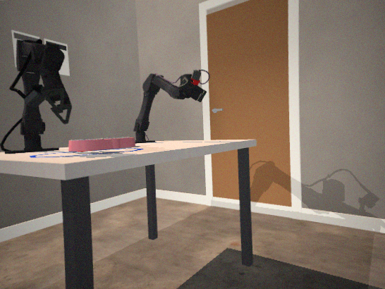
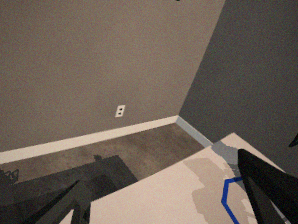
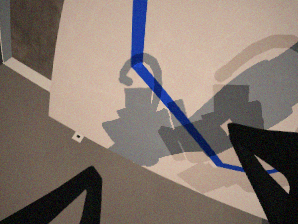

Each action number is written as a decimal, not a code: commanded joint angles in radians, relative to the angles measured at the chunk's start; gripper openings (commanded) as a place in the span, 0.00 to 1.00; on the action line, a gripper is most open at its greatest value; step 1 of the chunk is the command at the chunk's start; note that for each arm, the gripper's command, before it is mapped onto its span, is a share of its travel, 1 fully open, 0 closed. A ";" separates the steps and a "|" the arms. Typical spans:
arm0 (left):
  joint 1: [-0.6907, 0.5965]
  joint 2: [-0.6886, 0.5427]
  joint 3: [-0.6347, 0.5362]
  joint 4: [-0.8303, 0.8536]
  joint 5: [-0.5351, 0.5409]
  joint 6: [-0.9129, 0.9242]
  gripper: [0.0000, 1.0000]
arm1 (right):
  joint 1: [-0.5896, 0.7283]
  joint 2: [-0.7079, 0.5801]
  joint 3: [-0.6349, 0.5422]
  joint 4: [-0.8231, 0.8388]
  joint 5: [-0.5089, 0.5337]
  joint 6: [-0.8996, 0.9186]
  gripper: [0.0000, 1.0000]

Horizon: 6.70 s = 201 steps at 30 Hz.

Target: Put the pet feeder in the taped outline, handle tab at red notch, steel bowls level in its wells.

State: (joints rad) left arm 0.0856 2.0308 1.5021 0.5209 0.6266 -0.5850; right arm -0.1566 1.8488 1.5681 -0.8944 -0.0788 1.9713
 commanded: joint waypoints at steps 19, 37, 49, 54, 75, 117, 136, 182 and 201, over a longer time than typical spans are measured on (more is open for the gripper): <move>0.000 -0.031 0.018 0.022 0.000 0.003 1.00 | 0.000 -0.015 0.012 -0.005 0.002 -0.001 0.30; -0.014 -0.065 -0.029 -0.015 -0.026 0.031 1.00 | 0.033 0.014 -0.016 -0.019 -0.019 0.004 0.30; -0.034 -0.402 -0.192 -0.238 -0.286 0.287 1.00 | 0.267 0.036 -0.040 -0.086 -0.099 0.014 0.30; -0.045 -0.523 -0.247 -0.309 -0.362 0.363 1.00 | 0.347 -0.012 -0.050 -0.092 -0.119 0.017 0.30; -0.090 -0.958 -0.441 -0.543 -0.635 0.600 1.00 | 0.647 0.064 -0.092 -0.153 -0.197 0.029 0.30; -0.090 -0.996 -0.448 -0.487 -0.624 0.573 1.00 | 0.665 0.088 -0.172 -0.037 -0.194 0.020 0.30; -0.090 -0.996 -0.448 -0.487 -0.624 0.573 1.00 | 0.665 0.078 -0.181 0.016 -0.193 0.021 0.25; -0.090 -0.996 -0.448 -0.487 -0.624 0.573 1.00 | 0.665 0.078 -0.181 0.018 -0.190 0.021 0.17; -0.090 -0.996 -0.448 -0.487 -0.624 0.573 1.00 | 0.665 0.078 -0.181 0.016 -0.190 0.021 0.17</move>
State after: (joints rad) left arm -0.0010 1.0439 1.0504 0.0017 -0.0013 -0.0002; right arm 0.5175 1.9396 1.3750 -0.8867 -0.2817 1.9953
